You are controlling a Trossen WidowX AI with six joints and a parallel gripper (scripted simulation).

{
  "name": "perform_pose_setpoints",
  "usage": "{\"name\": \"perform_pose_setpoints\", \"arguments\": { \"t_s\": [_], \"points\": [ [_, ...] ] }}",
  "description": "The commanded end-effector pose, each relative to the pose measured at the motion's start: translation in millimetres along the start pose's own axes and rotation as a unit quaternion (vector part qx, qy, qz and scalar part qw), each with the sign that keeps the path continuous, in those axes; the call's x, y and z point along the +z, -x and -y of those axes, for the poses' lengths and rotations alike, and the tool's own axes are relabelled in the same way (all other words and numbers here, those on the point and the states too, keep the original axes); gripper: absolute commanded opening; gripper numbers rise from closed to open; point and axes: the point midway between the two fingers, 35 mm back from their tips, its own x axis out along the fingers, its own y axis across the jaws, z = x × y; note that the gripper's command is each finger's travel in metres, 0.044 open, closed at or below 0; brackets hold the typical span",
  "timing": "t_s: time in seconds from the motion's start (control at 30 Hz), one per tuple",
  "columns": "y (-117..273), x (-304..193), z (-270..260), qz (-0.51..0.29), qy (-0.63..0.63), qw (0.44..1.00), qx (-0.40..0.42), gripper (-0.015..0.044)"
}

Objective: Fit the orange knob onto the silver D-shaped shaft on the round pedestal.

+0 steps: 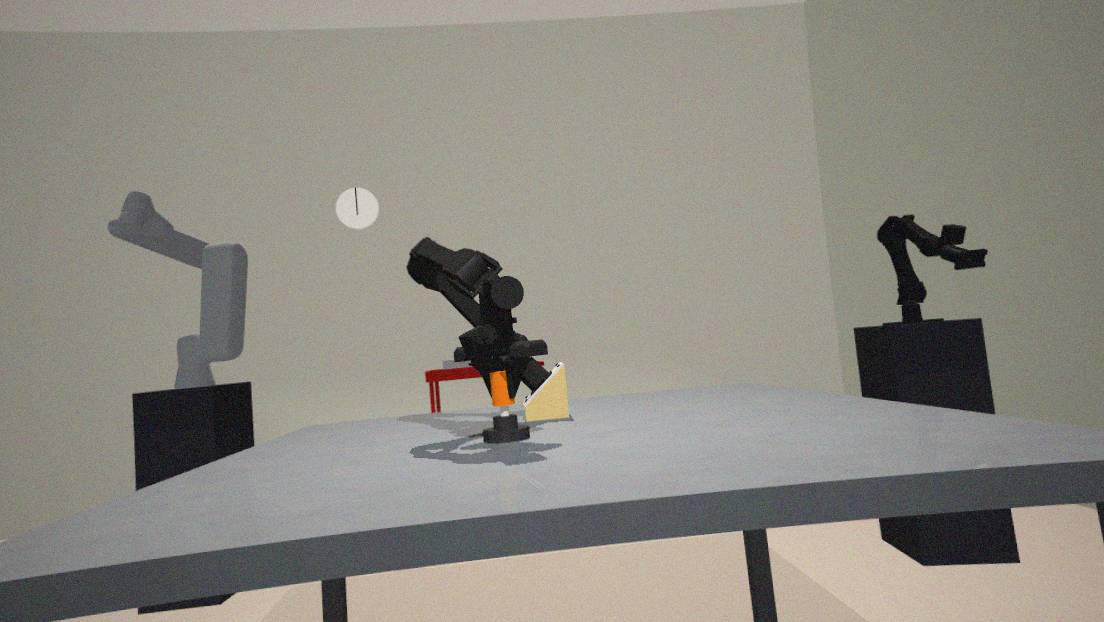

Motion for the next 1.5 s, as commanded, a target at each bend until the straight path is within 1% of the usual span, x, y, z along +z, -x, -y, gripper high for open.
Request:
{"name": "perform_pose_setpoints", "arguments": {
  "t_s": [0.0,1.47],
  "points": [
    [1.5,3.8,-1.0,0.002,0.003,1.0,0.002,0.0],
    [0.8,3.6,-1.3,0.002,0.003,1.0,0.002,0.0]
  ]
}}
